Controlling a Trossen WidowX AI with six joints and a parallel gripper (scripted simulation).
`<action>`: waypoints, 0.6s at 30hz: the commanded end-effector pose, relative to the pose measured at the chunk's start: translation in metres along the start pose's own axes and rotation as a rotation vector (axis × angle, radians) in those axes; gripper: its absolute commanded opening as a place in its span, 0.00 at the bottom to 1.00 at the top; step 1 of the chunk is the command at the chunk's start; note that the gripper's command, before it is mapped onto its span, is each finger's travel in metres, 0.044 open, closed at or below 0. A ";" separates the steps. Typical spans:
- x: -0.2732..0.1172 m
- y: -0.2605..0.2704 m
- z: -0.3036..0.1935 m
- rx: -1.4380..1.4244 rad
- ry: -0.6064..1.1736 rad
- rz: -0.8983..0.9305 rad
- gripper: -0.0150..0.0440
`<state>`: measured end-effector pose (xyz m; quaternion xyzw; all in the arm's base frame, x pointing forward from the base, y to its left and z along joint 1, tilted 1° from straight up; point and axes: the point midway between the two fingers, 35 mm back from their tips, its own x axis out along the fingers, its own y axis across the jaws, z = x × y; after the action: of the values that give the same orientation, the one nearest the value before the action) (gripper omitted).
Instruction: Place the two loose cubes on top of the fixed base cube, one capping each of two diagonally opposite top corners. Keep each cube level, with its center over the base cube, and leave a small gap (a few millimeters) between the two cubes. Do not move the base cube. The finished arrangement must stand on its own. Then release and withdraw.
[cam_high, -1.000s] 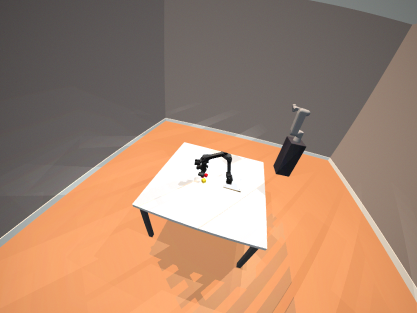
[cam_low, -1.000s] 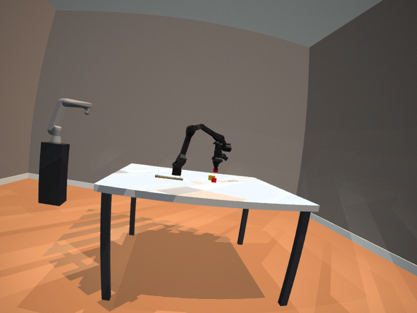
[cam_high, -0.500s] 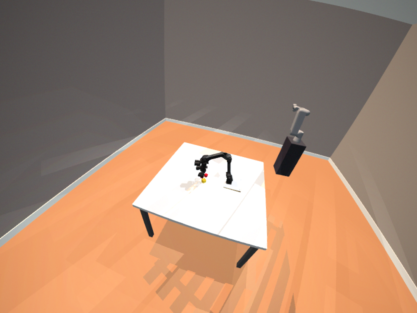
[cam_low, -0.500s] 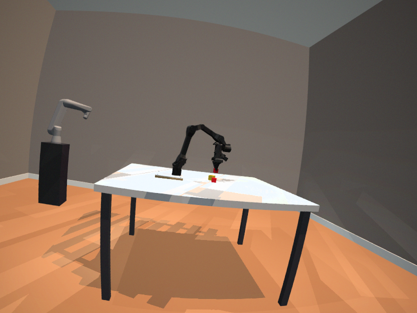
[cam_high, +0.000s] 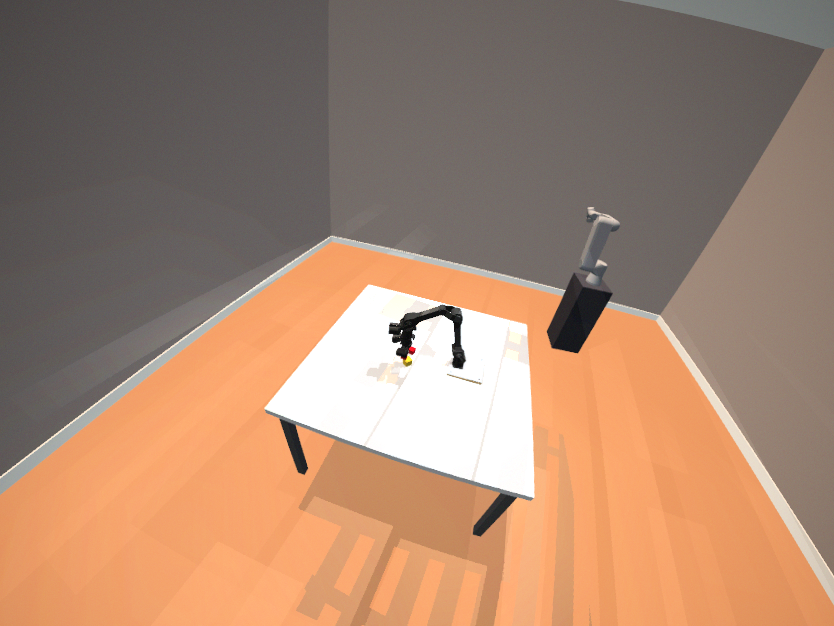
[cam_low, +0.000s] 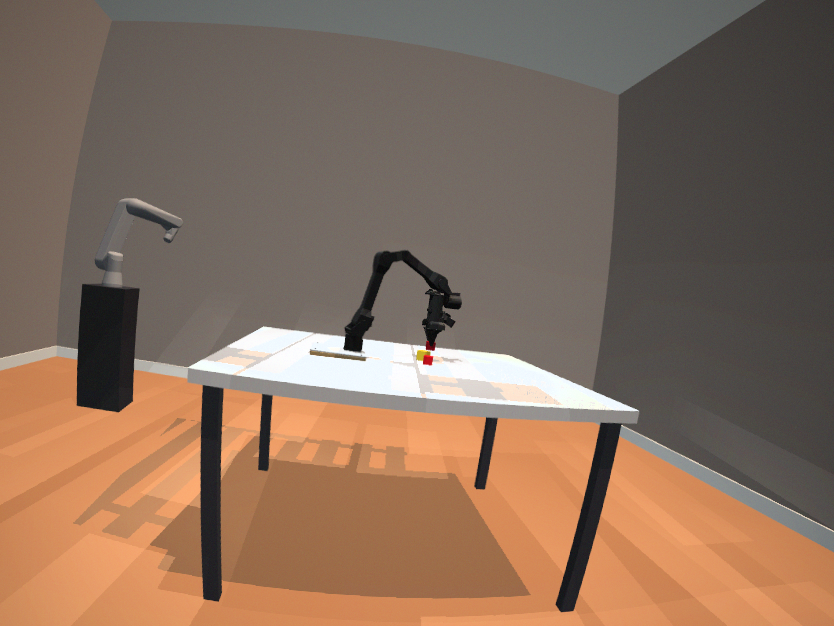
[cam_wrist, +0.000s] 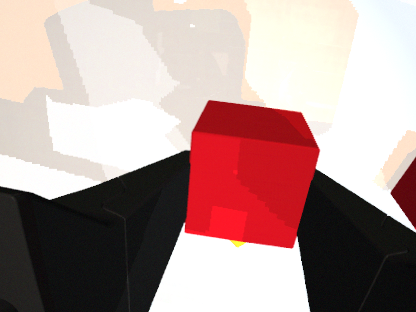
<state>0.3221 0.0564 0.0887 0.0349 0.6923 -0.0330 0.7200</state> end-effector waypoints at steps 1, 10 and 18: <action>0.002 -0.001 -0.001 -0.006 0.002 -0.004 0.43; 0.003 -0.001 -0.001 -0.003 0.002 -0.004 0.43; 0.003 -0.001 -0.001 -0.003 0.002 -0.004 0.43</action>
<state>0.3213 0.0563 0.0862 0.0346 0.6934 -0.0332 0.7189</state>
